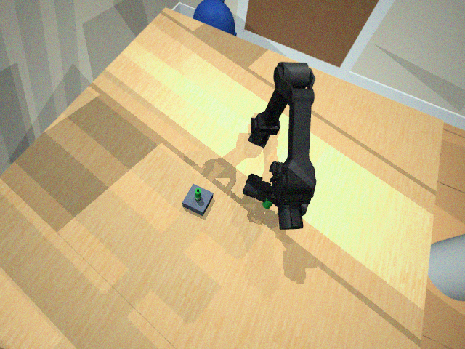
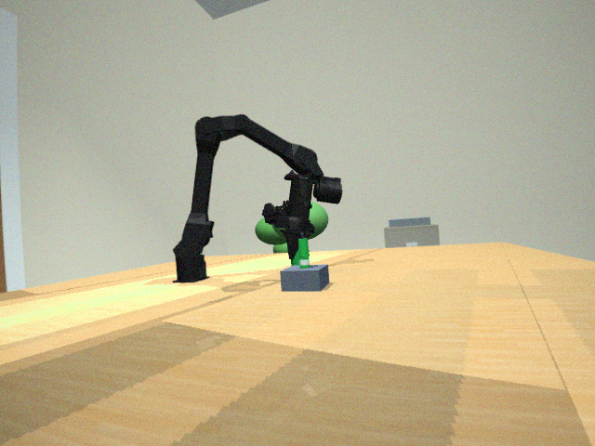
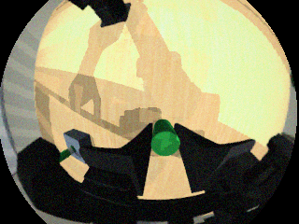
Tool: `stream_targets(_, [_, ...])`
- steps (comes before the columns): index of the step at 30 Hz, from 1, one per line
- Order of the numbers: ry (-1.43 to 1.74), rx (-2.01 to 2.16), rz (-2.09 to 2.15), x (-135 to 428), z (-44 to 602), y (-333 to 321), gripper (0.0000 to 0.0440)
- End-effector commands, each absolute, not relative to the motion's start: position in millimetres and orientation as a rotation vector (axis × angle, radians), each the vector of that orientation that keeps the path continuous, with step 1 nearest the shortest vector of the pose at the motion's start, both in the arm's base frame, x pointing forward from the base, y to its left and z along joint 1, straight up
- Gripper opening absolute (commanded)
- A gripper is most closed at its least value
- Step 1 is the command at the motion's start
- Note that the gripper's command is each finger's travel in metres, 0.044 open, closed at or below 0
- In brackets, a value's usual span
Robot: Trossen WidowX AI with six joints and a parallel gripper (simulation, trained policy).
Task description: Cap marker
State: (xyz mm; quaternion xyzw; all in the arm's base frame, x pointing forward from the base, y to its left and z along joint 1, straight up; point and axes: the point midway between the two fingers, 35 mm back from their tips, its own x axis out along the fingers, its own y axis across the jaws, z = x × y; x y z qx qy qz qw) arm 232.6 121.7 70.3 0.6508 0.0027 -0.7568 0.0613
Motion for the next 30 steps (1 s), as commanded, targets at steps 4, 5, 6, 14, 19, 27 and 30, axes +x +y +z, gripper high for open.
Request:
stream_targets(4, [0.023, 2.049, -2.231, 247, 96, 118, 0.0016])
stream_targets(5, [0.024, 2.059, -2.225, 249, 100, 118, 0.0014])
stream_targets(6, [0.025, 2.07, -2.22, 251, 104, 117, 0.0012])
stream_targets(14, [0.018, 2.143, -2.196, 268, 129, 106, 0.0007])
stream_targets(19, [0.004, 2.177, -2.196, 278, 139, 93, 0.0002])
stream_targets(27, [-0.025, 2.216, -2.204, 293, 152, 75, 0.0])
stream_targets(30, [-0.039, 2.226, -2.209, 298, 155, 68, 0.0])
